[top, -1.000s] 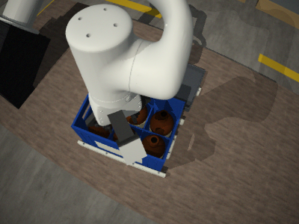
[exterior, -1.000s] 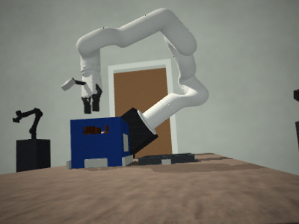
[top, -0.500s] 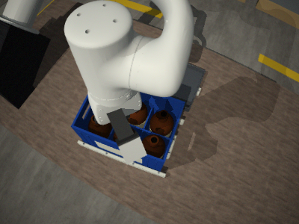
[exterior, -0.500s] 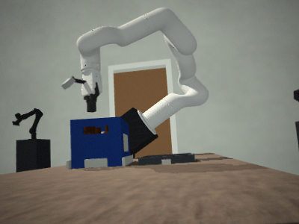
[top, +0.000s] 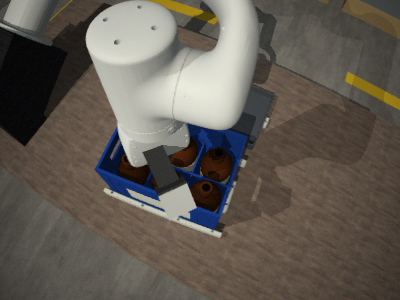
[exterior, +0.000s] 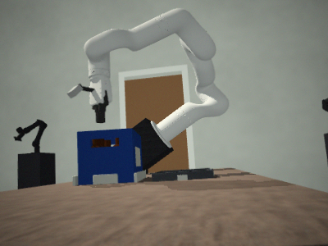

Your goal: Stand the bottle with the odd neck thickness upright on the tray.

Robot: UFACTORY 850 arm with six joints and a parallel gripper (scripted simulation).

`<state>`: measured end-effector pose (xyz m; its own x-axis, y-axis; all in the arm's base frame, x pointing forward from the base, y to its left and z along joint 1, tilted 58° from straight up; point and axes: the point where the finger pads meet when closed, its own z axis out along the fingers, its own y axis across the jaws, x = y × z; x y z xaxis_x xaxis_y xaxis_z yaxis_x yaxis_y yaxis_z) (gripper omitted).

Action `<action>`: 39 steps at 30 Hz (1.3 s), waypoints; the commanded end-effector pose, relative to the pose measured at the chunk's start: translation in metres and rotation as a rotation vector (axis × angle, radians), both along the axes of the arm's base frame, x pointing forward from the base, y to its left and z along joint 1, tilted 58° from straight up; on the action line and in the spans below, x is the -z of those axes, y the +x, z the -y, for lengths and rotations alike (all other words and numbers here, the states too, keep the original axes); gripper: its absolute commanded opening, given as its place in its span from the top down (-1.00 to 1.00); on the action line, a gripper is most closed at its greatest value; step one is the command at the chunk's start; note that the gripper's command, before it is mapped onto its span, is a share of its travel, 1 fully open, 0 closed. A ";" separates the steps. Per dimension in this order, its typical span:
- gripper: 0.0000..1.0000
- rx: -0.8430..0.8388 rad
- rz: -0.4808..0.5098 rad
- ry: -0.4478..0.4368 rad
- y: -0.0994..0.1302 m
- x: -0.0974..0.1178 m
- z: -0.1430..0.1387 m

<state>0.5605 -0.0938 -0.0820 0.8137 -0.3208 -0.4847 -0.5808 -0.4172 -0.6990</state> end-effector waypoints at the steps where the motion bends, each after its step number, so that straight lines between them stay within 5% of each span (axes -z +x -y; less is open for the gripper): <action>1: 1.00 0.001 0.001 -0.001 0.001 -0.001 0.001; 13: 1.00 0.001 0.001 -0.001 0.001 -0.001 0.000; 23: 1.00 0.001 0.001 -0.001 -0.016 -0.075 -0.046; 30: 1.00 0.001 0.001 -0.001 -0.017 -0.077 -0.047; 31: -0.30 0.001 0.001 -0.001 -0.017 -0.077 -0.047; 39: -0.30 0.001 0.001 -0.001 -0.017 -0.077 -0.047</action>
